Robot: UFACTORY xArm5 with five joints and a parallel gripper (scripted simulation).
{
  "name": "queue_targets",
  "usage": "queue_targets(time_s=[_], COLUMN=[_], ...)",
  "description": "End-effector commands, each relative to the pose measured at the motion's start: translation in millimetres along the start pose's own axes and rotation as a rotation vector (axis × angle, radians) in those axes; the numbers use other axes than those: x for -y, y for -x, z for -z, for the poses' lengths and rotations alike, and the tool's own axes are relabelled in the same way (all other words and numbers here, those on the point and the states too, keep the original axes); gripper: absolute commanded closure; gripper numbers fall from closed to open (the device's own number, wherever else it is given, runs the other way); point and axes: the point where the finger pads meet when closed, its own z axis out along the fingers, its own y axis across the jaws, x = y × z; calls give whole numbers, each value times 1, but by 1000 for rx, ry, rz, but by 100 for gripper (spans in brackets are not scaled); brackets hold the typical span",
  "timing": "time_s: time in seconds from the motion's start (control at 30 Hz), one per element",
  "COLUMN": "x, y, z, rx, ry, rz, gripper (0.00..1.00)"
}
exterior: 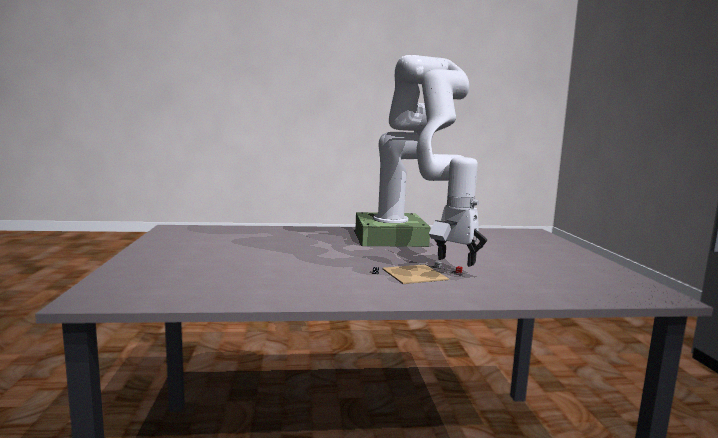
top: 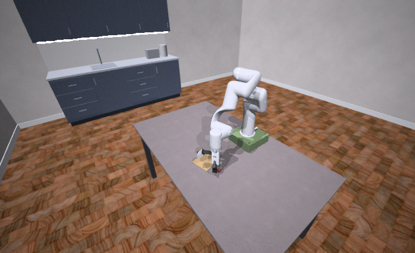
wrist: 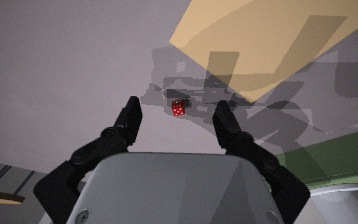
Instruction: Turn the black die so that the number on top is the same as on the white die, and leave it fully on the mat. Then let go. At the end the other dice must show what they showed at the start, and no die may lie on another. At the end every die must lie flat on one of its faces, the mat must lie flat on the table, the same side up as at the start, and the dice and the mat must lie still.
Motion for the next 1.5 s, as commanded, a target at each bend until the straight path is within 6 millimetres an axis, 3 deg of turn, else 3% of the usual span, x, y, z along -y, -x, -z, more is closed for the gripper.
queue_targets(time_s=[0.0, 0.73, 0.87, 1.0, 1.07, 1.27, 1.47], x=[1, 1, 1, 1, 1, 1, 1], y=[-1, -1, -1, -1, -1, -1, 0], z=[1, 5, 24, 58, 58, 103, 114], rx=[-2, -2, -2, -2, -2, -2, -2], ry=[-3, -3, -3, -3, -3, -3, -3], rz=[0, 0, 0, 0, 0, 0, 0], gripper=[0, 0, 0, 0, 0, 0, 0])
